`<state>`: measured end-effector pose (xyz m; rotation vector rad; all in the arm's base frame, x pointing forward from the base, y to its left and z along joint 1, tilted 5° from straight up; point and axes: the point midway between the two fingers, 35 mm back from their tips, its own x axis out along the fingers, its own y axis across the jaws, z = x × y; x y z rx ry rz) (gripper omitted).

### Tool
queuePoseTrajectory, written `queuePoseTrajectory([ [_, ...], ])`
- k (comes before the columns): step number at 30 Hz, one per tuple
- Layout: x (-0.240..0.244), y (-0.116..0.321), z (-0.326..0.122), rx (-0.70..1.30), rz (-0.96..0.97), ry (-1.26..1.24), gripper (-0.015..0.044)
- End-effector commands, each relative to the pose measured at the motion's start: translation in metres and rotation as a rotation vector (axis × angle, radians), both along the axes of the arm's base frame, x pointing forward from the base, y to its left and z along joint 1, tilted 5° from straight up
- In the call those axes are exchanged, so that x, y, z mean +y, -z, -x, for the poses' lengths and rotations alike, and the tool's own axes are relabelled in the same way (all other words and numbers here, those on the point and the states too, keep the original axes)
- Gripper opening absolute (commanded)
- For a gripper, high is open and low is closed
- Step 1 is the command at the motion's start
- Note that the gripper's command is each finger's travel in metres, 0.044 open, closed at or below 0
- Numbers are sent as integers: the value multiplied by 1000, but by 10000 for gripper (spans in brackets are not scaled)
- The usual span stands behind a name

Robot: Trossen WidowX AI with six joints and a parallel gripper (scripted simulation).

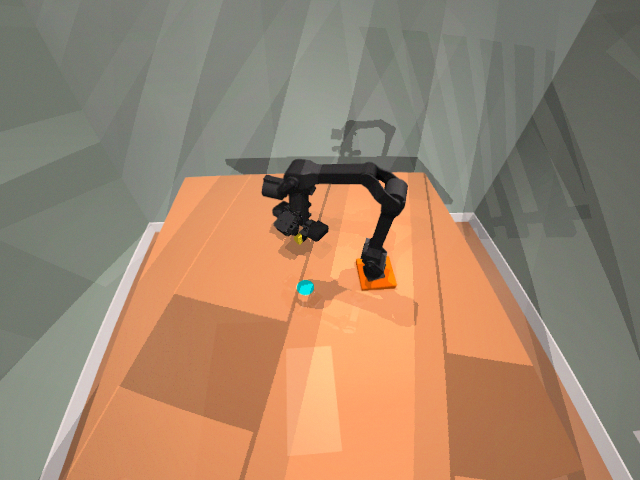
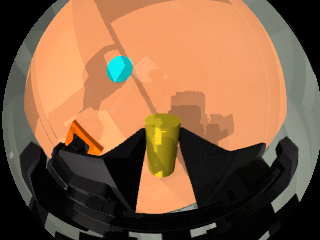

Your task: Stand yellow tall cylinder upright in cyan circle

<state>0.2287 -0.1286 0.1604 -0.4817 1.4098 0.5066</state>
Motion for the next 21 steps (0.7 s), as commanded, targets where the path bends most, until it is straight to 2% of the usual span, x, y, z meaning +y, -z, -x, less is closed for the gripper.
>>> queuePoseTrajectory([
  [1,9,-3,-2,-3,2,3,105],
  [21,52,-10,-10,1,1,15,105],
])
